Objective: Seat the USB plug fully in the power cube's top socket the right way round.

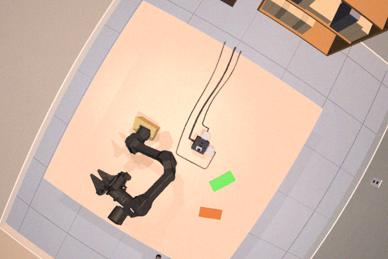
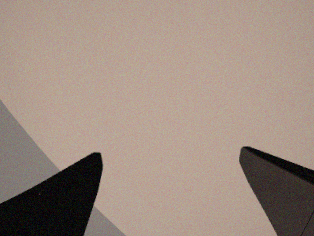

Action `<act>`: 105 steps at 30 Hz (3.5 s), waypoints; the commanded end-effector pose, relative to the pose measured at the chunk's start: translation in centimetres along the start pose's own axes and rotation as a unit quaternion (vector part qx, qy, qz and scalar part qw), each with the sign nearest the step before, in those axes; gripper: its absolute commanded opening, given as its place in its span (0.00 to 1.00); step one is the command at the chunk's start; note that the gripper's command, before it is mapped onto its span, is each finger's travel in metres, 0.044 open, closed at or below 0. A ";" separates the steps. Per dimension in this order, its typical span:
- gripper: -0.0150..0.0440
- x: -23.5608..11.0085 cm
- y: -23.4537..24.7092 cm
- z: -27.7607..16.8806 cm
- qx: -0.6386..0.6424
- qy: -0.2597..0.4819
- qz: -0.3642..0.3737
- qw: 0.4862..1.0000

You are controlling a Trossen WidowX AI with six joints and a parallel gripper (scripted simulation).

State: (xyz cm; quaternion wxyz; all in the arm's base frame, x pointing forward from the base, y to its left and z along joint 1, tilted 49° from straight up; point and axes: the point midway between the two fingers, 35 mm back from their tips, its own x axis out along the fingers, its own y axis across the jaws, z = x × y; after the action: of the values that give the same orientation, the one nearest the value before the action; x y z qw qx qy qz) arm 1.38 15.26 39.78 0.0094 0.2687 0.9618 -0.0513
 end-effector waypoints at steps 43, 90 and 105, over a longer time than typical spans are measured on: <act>1.00 -20.7 -34.2 12.9 0.351 -0.646 -0.204 0.646; 1.00 -29.7 9.4 39.8 0.493 -0.767 0.199 0.359; 1.00 -30.0 9.4 40.2 0.494 -0.767 0.199 0.358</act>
State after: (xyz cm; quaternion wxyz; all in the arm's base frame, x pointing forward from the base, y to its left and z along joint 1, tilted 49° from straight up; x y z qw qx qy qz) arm 31.61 3.68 0.54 0.6192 0.2527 0.2600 -0.6966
